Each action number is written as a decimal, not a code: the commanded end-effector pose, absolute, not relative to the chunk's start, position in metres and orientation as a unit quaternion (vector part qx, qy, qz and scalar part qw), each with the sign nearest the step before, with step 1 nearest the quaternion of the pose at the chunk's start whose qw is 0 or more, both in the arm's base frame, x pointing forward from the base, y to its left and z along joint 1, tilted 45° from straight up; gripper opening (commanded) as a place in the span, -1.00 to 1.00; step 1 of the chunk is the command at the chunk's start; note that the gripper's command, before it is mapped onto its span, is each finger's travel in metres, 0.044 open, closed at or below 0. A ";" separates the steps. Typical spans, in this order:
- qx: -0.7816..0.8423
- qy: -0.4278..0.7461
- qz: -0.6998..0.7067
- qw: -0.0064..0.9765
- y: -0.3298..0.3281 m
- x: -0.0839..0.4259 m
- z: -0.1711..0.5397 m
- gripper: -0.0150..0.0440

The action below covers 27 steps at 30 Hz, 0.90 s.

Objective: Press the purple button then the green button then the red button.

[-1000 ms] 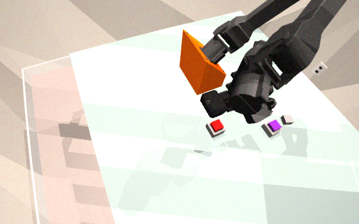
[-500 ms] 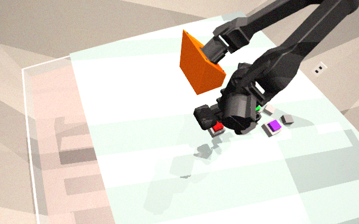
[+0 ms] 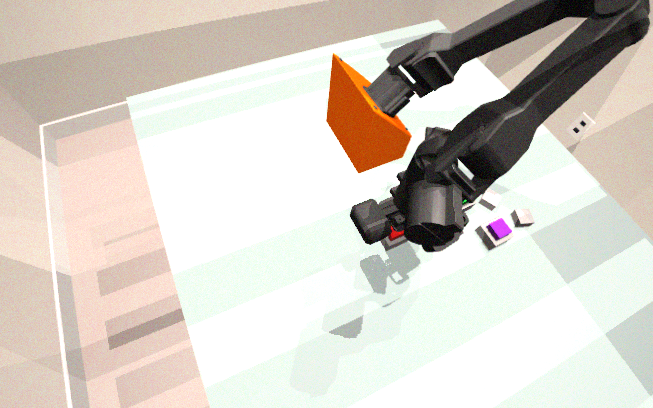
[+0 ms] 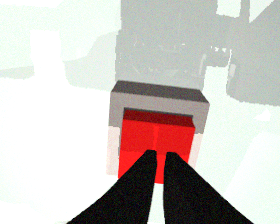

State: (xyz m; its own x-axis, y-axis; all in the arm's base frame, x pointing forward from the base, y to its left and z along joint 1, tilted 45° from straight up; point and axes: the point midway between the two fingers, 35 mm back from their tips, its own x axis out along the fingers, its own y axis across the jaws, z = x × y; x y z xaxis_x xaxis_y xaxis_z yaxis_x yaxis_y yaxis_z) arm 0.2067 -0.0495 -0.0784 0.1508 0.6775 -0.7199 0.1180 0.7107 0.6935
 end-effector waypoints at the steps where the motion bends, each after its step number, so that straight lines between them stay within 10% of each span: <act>1: 0.326 0.620 0.204 0.684 -0.043 0.206 -0.083 -0.42; 27: 0.323 0.619 0.204 0.686 -0.046 0.207 -0.082 -0.42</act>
